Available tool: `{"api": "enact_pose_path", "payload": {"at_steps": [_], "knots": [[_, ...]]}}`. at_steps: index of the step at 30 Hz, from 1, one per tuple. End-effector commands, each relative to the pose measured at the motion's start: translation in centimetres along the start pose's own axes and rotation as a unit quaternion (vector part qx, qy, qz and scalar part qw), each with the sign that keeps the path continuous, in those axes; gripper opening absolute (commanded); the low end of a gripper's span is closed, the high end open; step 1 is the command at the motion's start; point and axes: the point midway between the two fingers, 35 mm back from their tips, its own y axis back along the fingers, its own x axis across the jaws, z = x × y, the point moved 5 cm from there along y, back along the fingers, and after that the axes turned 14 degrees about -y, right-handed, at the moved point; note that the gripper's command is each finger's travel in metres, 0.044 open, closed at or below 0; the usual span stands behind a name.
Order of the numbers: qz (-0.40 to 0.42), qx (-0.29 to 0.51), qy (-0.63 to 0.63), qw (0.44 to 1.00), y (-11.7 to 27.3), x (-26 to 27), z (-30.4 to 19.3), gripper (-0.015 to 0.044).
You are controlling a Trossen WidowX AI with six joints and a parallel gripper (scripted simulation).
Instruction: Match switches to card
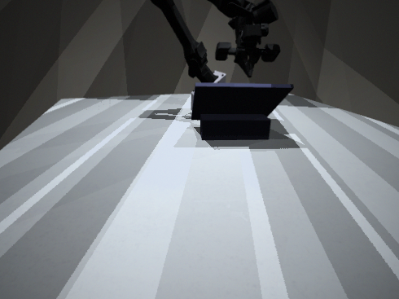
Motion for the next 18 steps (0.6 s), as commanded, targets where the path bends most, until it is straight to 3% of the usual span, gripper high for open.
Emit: {"api": "enact_pose_path", "payload": {"at_steps": [1, 8, 13, 18], "knots": [[-0.001, -0.004, -0.002, 1.000, 0.3, -1.9, -0.8, 0.0000], [-0.001, -0.004, -0.002, 1.000, 0.2, -2.4, -1.1, 0.0000], [0.001, -0.017, -0.002, 1.000, -3.1, -2.5, -1.2, 0.0000], [0.001, -0.017, -0.002, 1.000, -3.2, -2.5, -1.2, 0.0000]]}}
